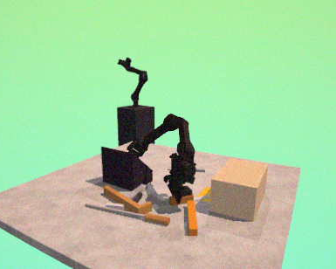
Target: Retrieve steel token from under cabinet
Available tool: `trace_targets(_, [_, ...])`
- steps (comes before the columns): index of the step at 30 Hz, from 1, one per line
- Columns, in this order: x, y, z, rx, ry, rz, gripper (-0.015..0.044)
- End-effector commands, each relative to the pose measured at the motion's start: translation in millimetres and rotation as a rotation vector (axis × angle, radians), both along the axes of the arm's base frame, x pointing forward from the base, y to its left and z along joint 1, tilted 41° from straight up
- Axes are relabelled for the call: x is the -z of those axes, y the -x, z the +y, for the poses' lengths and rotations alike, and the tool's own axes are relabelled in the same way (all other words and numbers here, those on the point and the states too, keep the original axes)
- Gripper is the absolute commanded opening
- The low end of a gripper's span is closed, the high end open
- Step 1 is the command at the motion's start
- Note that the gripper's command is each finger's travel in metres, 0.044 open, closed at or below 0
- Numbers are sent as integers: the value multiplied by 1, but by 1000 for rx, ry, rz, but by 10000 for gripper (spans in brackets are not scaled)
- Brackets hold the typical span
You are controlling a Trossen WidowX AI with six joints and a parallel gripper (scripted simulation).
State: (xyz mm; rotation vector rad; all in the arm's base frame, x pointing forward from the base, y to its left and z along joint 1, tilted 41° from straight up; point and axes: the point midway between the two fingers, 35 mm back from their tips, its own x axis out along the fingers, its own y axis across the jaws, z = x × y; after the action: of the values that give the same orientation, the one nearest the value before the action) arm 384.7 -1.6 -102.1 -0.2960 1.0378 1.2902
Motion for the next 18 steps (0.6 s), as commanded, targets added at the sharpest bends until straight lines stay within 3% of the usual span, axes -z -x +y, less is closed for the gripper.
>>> trace_targets(1, [8, 6, -8, 5, -6, 4, 0])
trace_targets(18, [29, 23, -36, 5, -3, 4, 0])
